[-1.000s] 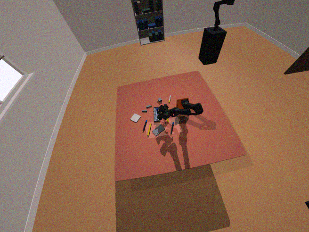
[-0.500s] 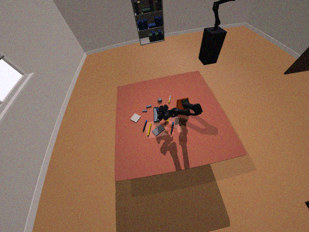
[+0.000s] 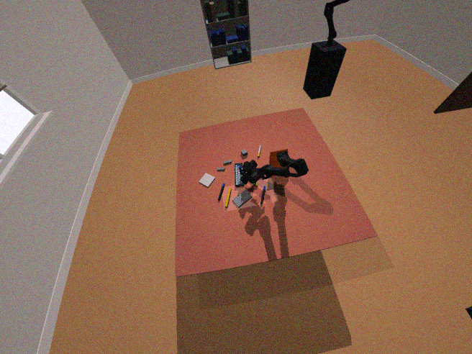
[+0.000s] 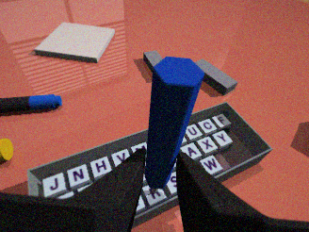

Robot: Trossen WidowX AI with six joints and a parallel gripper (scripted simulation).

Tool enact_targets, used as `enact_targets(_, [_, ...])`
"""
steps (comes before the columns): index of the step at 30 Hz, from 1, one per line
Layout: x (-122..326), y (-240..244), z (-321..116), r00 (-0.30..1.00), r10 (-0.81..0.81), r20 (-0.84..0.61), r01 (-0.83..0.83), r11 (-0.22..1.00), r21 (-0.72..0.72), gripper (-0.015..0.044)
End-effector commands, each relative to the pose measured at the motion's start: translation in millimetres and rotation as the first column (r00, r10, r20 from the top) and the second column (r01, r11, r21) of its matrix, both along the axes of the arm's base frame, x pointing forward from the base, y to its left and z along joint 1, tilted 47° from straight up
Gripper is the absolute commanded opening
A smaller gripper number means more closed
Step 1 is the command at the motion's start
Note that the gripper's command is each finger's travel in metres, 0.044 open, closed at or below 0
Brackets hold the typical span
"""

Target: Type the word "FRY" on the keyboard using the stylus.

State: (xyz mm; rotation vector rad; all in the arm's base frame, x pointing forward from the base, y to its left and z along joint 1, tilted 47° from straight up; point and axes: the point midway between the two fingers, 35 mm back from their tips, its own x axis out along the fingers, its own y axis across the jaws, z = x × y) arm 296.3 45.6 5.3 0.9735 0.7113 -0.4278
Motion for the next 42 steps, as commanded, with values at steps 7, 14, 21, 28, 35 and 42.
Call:
enact_targets(7, [-0.5,-5.4,2.9,1.0,-0.003,-0.005,0.003,1.0,-0.002,0.0081])
enact_targets(14, [-1.0,-23.2,19.5,1.0,-0.004,-0.005,0.004,1.0,-0.003,0.0081])
enact_targets(21, [-2.0,-29.7,25.6,1.0,-0.003,-0.004,0.003,1.0,-0.004,0.0081])
enact_targets(28, [-3.3,-29.5,22.9,1.0,-0.007,-0.011,0.006,1.0,-0.005,0.0078])
enact_targets(35, [-0.8,-35.3,16.5,1.0,-0.006,-0.012,0.006,1.0,-0.005,0.0])
enact_targets(42, [4.3,-52.9,-1.8,1.0,-0.006,-0.014,0.005,1.0,-0.005,0.0])
